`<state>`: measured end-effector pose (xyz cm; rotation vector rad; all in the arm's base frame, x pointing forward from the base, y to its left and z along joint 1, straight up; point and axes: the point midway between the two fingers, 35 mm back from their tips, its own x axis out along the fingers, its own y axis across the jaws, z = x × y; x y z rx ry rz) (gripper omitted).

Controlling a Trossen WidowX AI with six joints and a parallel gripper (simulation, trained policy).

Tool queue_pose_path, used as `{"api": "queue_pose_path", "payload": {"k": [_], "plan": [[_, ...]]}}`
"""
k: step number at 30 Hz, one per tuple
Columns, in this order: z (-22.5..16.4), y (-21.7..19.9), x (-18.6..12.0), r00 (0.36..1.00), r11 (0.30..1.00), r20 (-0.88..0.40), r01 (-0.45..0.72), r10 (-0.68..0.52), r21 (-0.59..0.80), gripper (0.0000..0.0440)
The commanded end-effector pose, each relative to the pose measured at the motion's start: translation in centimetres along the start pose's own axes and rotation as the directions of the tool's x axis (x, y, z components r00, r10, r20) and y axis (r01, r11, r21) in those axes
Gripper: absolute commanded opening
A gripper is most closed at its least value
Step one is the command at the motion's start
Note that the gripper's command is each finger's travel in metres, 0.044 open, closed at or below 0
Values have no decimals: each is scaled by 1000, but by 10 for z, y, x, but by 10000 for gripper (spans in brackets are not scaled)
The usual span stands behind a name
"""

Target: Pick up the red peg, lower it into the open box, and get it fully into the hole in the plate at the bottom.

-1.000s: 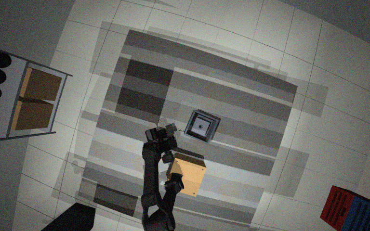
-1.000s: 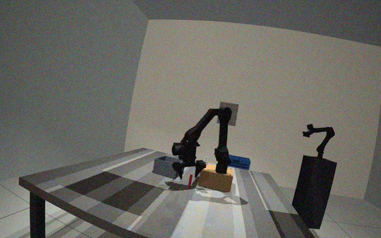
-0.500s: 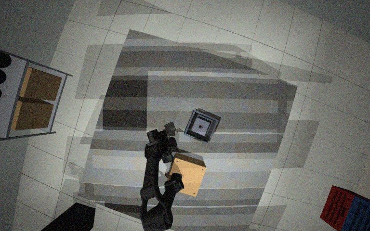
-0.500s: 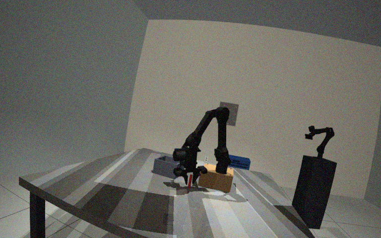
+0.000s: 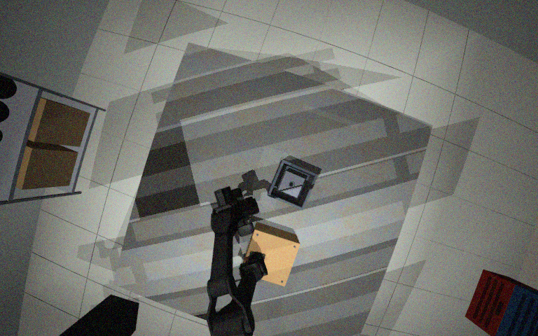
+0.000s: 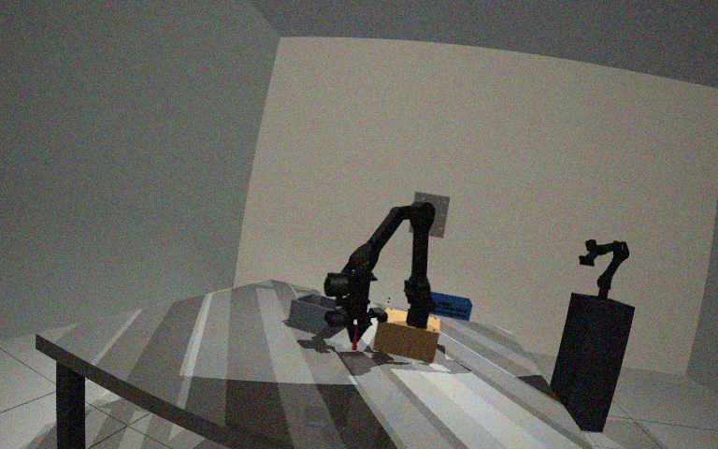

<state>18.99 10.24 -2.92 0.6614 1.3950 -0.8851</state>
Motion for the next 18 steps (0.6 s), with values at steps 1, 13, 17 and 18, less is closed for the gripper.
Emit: {"api": "queue_pose_path", "payload": {"k": [1, 13, 17, 18], "plan": [[9, 3, -13, 999, 999, 39, -29, 30, -29, 0], [36, 11, -51, 988, 992, 132, -72, 86, -108, 0], [47, 16, -66, 982, 988, 159, -82, 102, -131, 0], [50, 17, -70, 981, 987, 165, -84, 106, -136, 0]]}}
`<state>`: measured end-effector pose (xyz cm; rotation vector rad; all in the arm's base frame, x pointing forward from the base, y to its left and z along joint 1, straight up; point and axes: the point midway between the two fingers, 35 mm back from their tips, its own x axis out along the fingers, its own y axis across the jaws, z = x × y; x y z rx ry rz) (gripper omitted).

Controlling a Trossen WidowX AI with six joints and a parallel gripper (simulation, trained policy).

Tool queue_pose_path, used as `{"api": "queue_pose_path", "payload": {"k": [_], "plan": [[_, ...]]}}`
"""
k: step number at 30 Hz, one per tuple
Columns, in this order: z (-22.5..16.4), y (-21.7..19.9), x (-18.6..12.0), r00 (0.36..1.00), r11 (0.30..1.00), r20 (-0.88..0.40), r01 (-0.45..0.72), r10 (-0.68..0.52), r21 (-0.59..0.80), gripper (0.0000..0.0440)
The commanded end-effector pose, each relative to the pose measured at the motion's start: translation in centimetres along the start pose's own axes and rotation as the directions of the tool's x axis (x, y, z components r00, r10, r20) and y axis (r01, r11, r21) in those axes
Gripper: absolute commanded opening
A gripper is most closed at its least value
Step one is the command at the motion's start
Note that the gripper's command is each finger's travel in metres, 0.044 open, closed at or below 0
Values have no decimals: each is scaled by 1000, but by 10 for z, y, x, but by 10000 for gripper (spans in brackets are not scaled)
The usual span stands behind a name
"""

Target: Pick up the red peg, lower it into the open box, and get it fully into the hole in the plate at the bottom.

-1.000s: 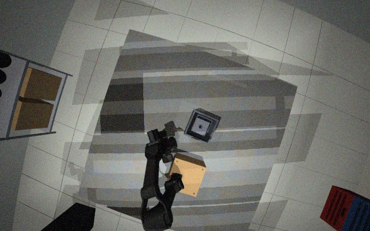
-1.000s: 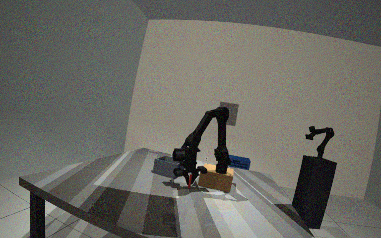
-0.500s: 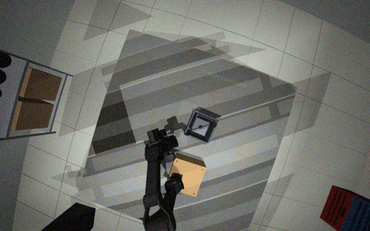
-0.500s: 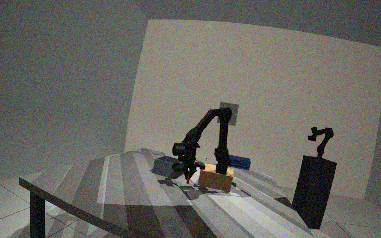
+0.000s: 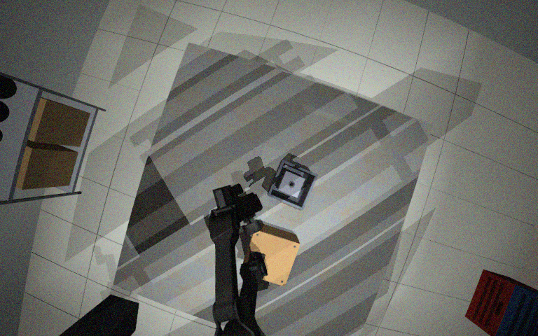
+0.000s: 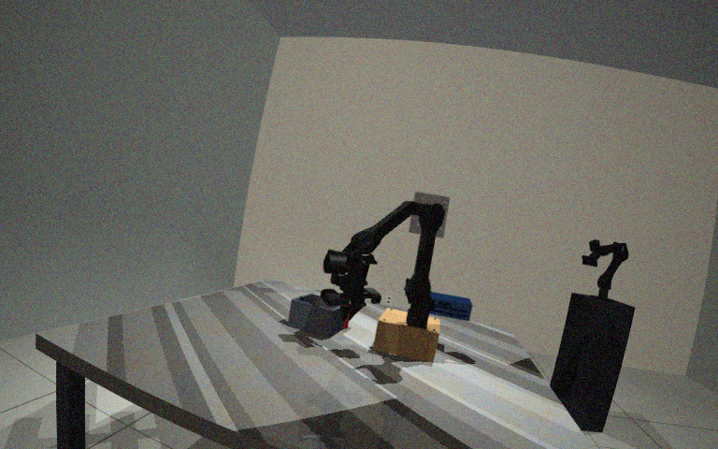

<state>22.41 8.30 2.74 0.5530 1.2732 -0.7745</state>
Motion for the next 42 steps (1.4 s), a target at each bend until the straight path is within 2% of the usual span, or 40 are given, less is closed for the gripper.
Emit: {"api": "queue_pose_path", "payload": {"k": [1, 15, 28, 42], "plan": [[17, 5, -16, 999, 1000, 36, -22, 23, -22, 0], [73, 13, -45, 995, 999, 93, -36, 39, -39, 0], [122, 3, -35, 996, 999, 84, -32, 30, 28, 0], [172, -6, -12, 996, 992, 78, -46, 37, 119, 2]]}}
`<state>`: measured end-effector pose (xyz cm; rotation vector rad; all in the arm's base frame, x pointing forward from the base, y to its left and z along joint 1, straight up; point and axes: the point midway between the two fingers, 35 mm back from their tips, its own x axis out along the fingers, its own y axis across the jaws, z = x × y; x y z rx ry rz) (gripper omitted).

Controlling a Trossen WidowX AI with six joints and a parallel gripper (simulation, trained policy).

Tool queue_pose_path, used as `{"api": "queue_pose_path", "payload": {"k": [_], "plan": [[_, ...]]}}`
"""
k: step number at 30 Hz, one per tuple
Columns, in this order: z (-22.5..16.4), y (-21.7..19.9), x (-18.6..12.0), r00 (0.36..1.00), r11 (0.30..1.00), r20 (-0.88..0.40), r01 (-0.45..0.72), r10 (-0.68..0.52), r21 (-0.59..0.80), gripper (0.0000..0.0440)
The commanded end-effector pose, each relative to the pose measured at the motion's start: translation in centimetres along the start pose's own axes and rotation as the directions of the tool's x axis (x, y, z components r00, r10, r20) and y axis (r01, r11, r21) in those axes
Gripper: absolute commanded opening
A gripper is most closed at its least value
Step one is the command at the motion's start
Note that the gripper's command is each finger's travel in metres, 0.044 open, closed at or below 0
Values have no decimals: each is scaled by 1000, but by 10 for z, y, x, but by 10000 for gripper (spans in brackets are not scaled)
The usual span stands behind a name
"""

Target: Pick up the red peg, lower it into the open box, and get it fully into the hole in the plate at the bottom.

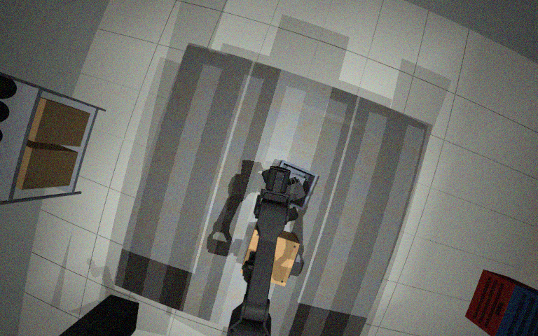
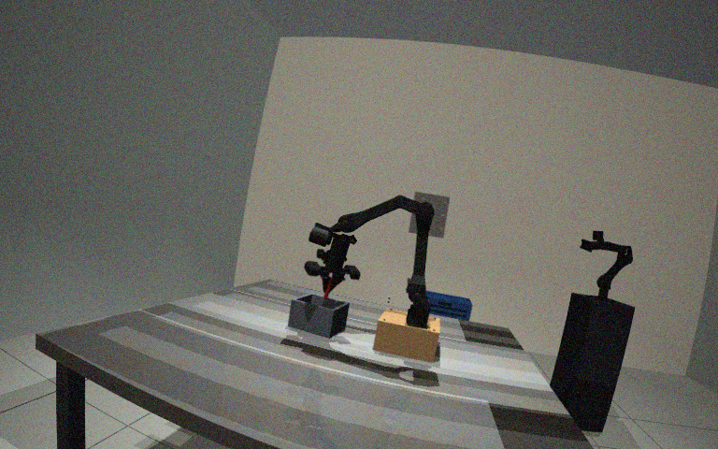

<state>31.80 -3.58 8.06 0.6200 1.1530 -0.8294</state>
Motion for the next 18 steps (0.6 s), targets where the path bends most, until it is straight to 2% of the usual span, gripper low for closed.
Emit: {"api": "queue_pose_path", "payload": {"k": [1, 15, 18], "plan": [[15, 0, 9, 1000, 1000, -5, -7, 7, 23, 2], [31, -2, 50, 998, 998, -62, 5, -1, 61, 6], [29, -4, 61, 997, 999, -76, 15, -11, 51, 50]]}}
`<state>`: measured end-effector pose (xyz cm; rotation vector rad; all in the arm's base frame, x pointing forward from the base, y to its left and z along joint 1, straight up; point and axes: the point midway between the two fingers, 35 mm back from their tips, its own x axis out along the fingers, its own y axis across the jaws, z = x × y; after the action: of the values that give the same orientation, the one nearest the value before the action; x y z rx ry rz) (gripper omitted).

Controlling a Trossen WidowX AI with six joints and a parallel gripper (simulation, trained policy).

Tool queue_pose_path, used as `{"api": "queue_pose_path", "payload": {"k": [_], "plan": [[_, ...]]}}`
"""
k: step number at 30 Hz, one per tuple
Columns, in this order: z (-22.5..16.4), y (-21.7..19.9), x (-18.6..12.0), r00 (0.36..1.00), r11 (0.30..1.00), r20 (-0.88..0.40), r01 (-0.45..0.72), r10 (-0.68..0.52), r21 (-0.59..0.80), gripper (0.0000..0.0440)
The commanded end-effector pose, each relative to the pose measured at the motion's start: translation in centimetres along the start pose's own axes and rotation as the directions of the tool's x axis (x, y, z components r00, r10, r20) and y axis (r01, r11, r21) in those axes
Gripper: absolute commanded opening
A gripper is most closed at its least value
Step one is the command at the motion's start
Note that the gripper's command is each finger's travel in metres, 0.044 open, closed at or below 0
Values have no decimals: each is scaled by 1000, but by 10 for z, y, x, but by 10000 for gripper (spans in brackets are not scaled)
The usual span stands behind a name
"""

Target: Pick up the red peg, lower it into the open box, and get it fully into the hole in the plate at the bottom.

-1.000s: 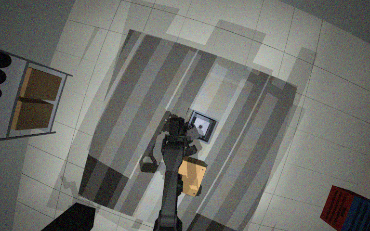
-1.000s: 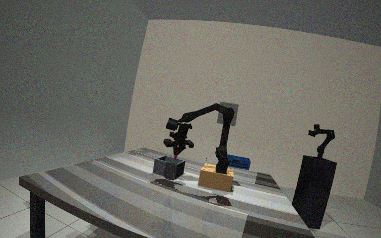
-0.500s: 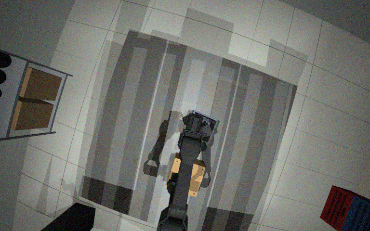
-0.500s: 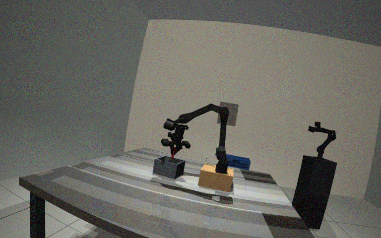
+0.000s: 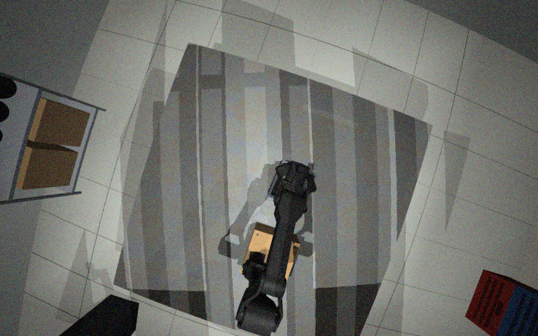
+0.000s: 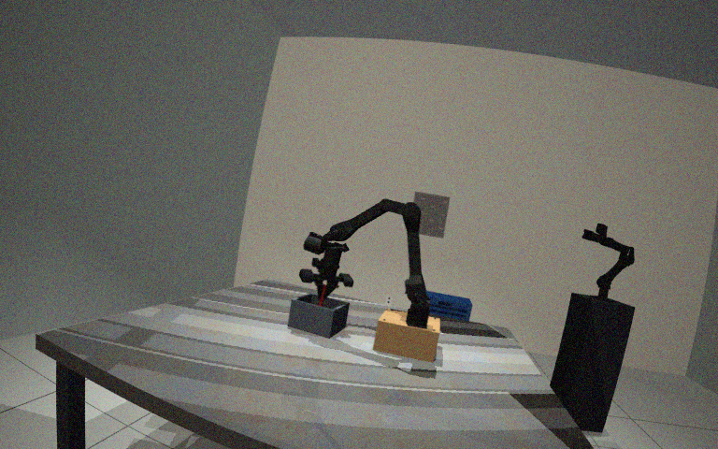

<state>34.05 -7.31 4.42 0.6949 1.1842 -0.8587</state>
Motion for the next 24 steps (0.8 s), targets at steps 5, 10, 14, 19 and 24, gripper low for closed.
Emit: {"api": "queue_pose_path", "payload": {"k": [5, 10, 14, 19, 24], "plan": [[-1, -4, 26, 999, 999, -37, 31, -32, -40, 155], [10, 1, 32, 999, 998, -32, 37, -39, -59, 255], [22, 7, 34, 999, 997, -16, 35, -36, -72, 326], [37, 12, 35, 999, 996, 4, 36, -35, -87, 400], [54, 17, 34, 999, 996, 43, 27, -23, -88, 440]]}}
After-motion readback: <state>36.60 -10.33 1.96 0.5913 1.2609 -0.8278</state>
